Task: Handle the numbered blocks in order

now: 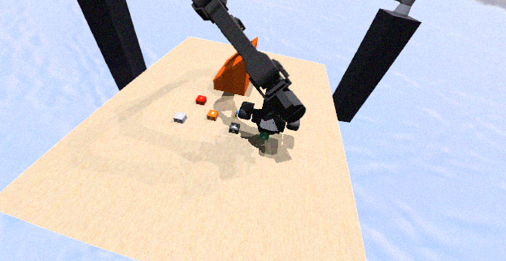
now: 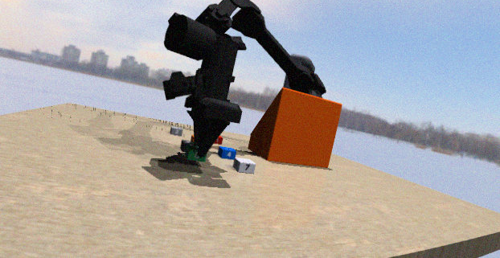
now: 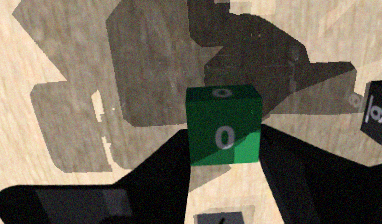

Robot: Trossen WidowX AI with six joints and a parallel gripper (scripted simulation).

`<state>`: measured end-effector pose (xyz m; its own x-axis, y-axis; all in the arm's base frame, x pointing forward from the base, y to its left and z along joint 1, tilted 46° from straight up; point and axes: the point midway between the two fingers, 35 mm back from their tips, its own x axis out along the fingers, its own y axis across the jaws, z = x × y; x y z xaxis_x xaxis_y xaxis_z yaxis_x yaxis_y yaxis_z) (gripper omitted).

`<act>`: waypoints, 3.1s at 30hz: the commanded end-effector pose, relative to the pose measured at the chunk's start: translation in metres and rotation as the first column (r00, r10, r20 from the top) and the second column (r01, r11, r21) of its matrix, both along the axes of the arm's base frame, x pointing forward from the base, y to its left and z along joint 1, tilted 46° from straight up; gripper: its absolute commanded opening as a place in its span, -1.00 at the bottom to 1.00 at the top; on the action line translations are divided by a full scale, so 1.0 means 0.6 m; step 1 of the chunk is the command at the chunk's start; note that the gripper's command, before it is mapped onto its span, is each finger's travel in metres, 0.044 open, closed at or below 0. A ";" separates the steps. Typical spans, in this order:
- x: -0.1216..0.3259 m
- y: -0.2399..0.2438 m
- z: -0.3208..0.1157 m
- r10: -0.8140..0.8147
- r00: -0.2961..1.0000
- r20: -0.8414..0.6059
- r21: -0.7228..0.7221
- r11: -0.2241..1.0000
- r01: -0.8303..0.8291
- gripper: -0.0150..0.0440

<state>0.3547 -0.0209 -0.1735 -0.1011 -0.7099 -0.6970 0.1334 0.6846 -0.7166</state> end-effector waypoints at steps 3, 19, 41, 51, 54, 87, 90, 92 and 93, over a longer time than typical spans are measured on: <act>0.002 0.003 0.005 -0.005 1.000 0.000 0.003 1.000 0.005 -0.08; 0.000 -0.010 -0.007 -0.005 1.000 -0.001 0.002 1.000 0.005 -0.08; -0.001 -0.016 -0.012 -0.005 1.000 -0.001 0.002 1.000 0.005 0.72; 0.006 0.028 0.030 -0.005 1.000 0.000 0.004 1.000 0.005 0.86; 0.006 0.028 0.030 -0.005 1.000 0.000 0.004 1.000 0.005 0.86; -0.025 -0.013 0.303 0.002 1.000 -0.003 0.024 1.000 -0.002 -0.08; -0.059 -0.055 0.349 0.003 1.000 -0.004 0.022 1.000 -0.003 -0.08; -0.086 -0.081 0.375 0.002 1.000 -0.005 0.019 1.000 -0.002 -0.08; -0.100 -0.093 0.387 0.002 1.000 -0.005 0.017 1.000 -0.002 -0.08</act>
